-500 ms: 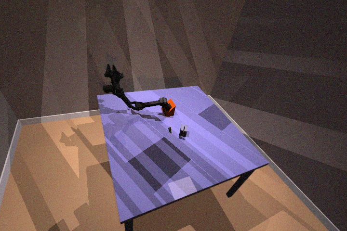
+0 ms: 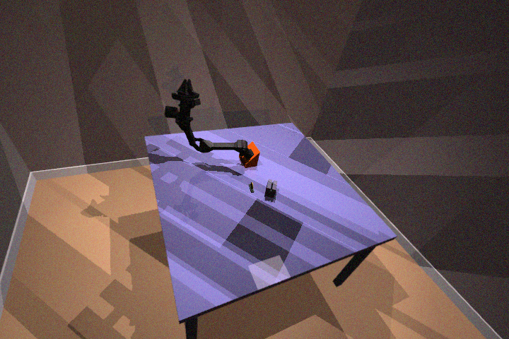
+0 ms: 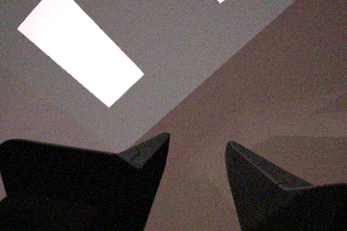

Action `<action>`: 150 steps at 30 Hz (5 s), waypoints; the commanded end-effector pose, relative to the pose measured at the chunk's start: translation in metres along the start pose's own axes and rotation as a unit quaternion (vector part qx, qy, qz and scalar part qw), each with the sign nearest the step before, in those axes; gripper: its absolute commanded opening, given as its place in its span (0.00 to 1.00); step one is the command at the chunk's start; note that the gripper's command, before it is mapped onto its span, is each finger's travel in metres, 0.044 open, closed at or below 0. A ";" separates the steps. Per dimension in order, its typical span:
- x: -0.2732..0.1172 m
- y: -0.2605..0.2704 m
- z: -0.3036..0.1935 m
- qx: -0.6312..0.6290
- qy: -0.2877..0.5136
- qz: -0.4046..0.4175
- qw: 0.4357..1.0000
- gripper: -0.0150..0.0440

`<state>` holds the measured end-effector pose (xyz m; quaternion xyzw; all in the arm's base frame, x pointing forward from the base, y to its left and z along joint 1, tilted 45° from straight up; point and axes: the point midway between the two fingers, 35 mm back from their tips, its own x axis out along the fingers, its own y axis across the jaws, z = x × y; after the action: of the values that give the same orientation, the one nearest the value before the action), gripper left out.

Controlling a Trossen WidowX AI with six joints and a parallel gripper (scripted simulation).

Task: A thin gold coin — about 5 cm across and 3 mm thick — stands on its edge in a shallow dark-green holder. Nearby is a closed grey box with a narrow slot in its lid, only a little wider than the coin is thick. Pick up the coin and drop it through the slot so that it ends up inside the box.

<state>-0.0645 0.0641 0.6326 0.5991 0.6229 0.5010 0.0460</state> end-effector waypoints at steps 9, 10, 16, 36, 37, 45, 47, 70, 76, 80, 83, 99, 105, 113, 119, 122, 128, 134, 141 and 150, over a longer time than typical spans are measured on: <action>0.027 0.007 0.202 -0.106 -0.309 0.001 0.945 0.53; 0.024 0.007 0.219 -0.114 -0.336 -0.004 0.935 0.53; -0.010 0.004 0.314 -0.160 -0.485 -0.057 0.858 0.53; -0.256 -0.056 0.484 -0.150 -0.744 -0.494 0.425 0.53; -0.271 -0.062 0.485 -0.137 -0.739 -0.526 0.398 0.53; -0.377 -0.105 0.464 -0.005 -0.607 -0.767 0.208 0.53; -0.398 -0.115 0.446 0.035 -0.548 -0.818 0.170 0.53; -0.454 -0.135 0.427 0.083 -0.468 -0.870 0.131 0.53; -0.467 -0.139 0.428 0.083 -0.468 -0.870 0.131 0.53; -0.471 -0.140 0.429 0.083 -0.468 -0.870 0.131 0.53; -0.476 -0.141 0.429 0.082 -0.468 -0.870 0.131 0.53; -0.500 -0.148 0.429 0.082 -0.468 -0.870 0.131 0.53; -0.509 -0.151 0.429 0.082 -0.468 -0.870 0.131 0.53; -0.519 -0.154 0.427 0.083 -0.468 -0.870 0.130 0.53; -0.519 -0.154 0.427 0.083 -0.468 -0.870 0.130 0.26; -0.519 -0.154 0.427 0.083 -0.468 -0.870 0.130 0.25; -0.519 -0.154 0.427 0.083 -0.468 -0.870 0.130 0.25; -0.513 -0.152 0.429 0.082 -0.468 -0.870 0.131 0.25; -0.497 -0.146 0.432 0.081 -0.468 -0.870 0.133 0.25; -0.476 -0.139 0.434 0.081 -0.468 -0.870 0.134 0.25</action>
<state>0.2546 -0.0418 0.0594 -0.2276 0.6239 -0.3036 0.6832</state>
